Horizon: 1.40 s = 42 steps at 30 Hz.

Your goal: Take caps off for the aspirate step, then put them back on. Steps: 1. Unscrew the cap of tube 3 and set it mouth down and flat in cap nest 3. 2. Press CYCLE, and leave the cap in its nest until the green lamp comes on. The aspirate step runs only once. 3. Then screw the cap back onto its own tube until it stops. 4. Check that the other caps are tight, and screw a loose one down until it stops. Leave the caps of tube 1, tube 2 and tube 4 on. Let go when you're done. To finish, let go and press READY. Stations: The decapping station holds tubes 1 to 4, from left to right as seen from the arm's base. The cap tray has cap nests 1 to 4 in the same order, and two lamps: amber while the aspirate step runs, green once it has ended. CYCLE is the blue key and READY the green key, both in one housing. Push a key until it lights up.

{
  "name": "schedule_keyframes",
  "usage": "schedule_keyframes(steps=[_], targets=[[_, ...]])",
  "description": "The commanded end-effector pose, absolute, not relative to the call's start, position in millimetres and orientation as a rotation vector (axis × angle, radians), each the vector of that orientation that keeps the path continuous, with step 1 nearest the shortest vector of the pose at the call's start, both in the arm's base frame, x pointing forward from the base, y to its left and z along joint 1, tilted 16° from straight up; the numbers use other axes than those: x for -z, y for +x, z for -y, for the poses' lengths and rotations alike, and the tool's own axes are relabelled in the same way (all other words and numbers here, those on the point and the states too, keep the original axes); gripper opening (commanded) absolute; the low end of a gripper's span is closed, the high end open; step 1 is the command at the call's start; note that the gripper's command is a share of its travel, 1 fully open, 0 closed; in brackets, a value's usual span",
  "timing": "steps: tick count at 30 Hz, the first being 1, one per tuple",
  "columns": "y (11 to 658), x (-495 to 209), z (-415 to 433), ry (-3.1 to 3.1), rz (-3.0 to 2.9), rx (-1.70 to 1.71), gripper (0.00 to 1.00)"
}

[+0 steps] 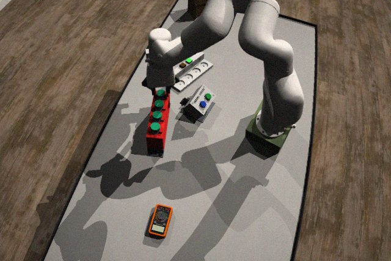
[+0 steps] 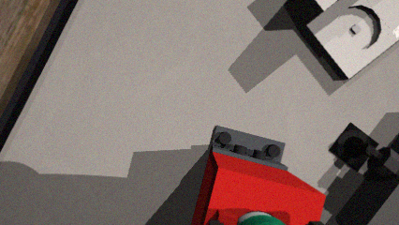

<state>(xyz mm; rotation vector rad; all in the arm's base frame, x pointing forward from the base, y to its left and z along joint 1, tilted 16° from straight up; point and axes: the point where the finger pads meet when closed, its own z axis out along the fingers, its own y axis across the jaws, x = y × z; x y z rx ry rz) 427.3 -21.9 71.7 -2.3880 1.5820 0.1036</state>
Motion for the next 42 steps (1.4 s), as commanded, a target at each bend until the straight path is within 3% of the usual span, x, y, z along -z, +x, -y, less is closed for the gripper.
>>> schedule_keyframes(steps=[1, 42], targets=[[428.8, -72.9, 22.6, -2.386, -1.582, -0.098, 0.00], [428.9, -72.8, 22.7, -1.975, -2.098, -0.188, 0.00]])
